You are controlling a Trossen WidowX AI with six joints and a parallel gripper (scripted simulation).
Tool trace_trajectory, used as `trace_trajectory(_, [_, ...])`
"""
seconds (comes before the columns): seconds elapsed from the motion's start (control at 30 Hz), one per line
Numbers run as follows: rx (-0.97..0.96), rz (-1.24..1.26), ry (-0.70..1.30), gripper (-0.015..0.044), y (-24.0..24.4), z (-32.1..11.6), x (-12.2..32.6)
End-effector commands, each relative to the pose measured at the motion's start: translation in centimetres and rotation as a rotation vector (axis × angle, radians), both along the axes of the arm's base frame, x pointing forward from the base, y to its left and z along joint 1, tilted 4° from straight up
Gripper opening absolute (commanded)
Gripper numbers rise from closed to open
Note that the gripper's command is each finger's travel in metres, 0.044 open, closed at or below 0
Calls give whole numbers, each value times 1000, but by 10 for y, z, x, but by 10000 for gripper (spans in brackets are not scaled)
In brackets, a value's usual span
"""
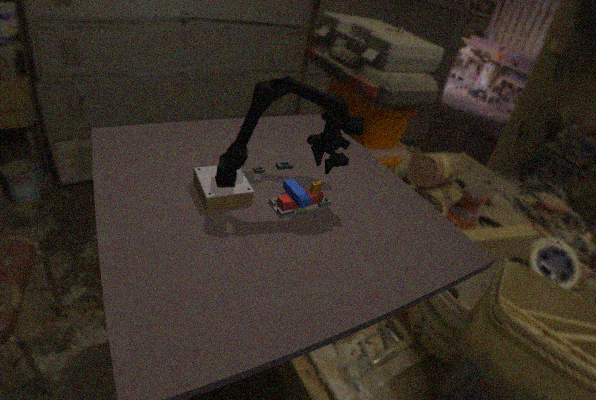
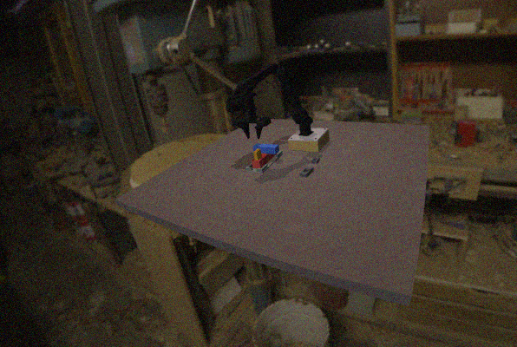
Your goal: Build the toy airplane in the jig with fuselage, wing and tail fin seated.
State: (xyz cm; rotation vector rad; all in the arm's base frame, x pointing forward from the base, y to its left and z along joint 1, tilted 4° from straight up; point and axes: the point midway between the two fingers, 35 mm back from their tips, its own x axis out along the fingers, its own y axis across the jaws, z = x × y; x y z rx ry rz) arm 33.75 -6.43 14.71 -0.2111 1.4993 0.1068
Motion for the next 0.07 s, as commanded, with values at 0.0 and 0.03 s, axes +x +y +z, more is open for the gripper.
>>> trace_trajectory(0.0, [6,4,1,260,1,0,0])
trace_trajectory(0.03, [6,4,1,260,1,0,0])
